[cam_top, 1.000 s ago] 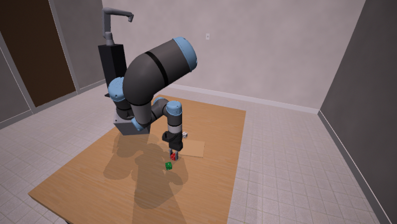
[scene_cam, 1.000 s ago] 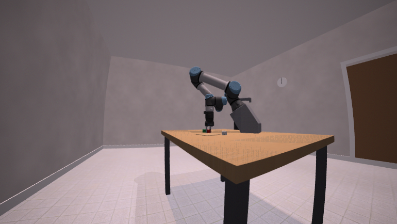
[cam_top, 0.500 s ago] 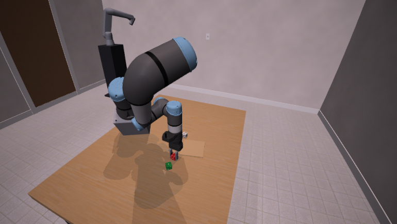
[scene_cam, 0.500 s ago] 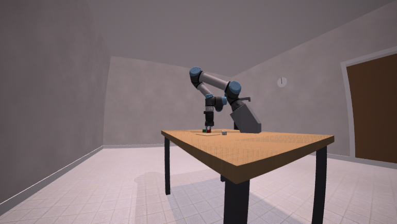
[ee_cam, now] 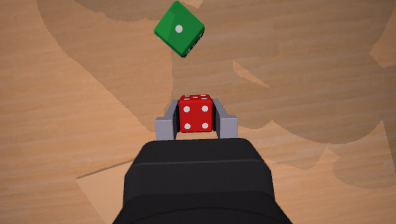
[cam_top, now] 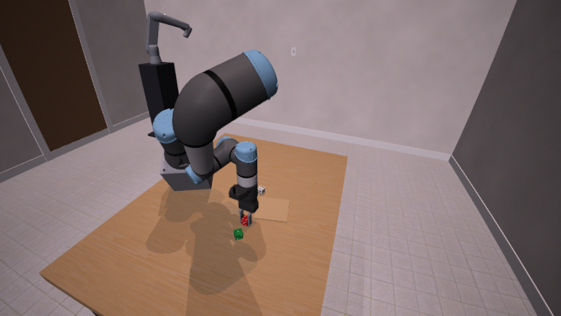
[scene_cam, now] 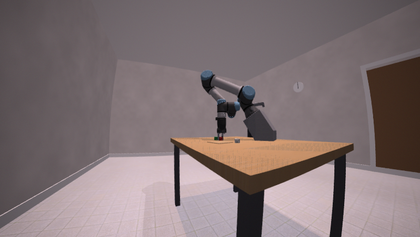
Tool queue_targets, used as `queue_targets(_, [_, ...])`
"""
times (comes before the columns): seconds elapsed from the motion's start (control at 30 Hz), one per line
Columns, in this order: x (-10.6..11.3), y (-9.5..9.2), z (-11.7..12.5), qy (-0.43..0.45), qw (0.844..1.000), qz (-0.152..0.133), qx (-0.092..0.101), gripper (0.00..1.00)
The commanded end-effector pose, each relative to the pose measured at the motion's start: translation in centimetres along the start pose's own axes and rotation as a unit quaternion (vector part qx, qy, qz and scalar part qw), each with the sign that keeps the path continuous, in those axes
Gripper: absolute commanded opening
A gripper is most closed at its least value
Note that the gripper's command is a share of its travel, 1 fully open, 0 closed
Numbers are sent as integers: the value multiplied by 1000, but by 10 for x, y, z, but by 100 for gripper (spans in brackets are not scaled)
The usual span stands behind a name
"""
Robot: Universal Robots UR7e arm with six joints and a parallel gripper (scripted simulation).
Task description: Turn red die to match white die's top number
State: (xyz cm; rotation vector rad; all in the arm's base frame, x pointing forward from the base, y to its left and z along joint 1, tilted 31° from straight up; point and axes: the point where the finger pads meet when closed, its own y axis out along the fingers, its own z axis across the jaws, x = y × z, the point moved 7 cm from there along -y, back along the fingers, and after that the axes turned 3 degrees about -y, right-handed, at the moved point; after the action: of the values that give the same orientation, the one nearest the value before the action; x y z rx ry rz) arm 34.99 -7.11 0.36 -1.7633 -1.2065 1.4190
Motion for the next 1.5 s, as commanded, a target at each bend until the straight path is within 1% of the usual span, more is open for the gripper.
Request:
queue_targets(0.0, [0, -5, 0, 0, 1000, 0, -1, 57])
queue_targets(0.1, [0, -10, 0, 0, 1000, 0, -1, 57])
queue_targets(0.17, [0, -10, 0, 0, 1000, 0, -1, 57])
queue_targets(0.27, [0, -16, 0, 0, 1000, 0, -1, 57])
queue_targets(0.67, [0, -46, 0, 0, 1000, 0, -1, 57])
queue_targets(0.73, [0, -46, 0, 0, 1000, 0, -1, 57])
queue_targets(1.2, [0, -80, 0, 0, 1000, 0, -1, 57])
queue_targets(1.47, [0, -90, 0, 0, 1000, 0, -1, 57])
